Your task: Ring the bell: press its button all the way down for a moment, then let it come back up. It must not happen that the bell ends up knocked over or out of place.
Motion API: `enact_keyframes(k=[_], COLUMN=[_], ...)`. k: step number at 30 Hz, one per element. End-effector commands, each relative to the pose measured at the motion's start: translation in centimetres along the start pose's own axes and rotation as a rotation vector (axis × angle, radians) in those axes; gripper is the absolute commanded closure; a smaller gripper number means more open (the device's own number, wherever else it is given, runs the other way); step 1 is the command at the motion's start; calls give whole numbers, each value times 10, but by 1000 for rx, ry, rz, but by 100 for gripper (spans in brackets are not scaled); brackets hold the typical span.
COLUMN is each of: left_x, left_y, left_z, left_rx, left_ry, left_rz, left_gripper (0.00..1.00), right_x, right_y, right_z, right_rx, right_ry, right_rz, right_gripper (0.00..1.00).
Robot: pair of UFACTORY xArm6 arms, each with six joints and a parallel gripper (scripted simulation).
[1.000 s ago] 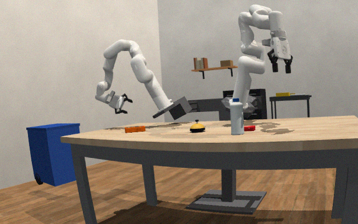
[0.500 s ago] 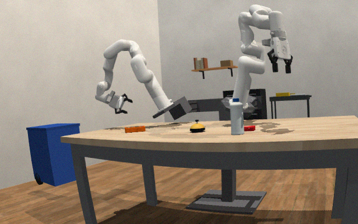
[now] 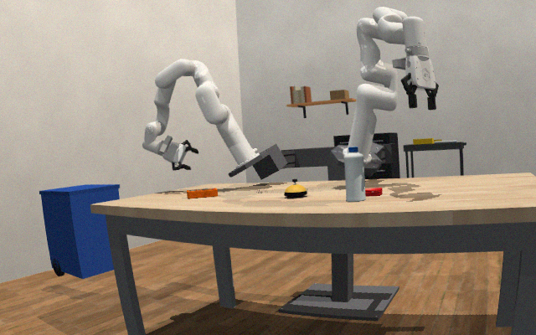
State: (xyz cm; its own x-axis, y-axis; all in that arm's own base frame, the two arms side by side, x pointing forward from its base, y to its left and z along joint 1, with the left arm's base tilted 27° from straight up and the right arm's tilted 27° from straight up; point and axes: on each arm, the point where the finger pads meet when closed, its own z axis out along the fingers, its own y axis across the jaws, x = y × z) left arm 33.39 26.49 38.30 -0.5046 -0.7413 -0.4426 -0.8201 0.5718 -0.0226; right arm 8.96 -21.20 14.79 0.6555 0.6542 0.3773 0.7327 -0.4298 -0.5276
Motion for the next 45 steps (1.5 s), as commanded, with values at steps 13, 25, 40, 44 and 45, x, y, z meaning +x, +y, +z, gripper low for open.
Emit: enact_keyframes(k=[13,25,40,44,45], left_x=[-3,-6,-9,-9,-9], left_y=[12,30,67,81,85], left_z=[-2,-2,-3,-4,-4], left_rx=[-9,-25,-57,-69,-72], left_ry=[-3,-2,-7,-11,-12], left_rz=[-109,-277,-611,-739,-772], left_gripper=[0,0,0,0,0], right_x=[0,0,0,0,0], right_y=[0,0,0,0,0], right_z=[-1,-1,-1,-1,-1], right_rx=[-2,-2,-2,-2,-2], right_ry=[-1,-1,-1,-1,-1], right_rz=[0,0,0,0,0], right_gripper=[0,0,0,0,0])
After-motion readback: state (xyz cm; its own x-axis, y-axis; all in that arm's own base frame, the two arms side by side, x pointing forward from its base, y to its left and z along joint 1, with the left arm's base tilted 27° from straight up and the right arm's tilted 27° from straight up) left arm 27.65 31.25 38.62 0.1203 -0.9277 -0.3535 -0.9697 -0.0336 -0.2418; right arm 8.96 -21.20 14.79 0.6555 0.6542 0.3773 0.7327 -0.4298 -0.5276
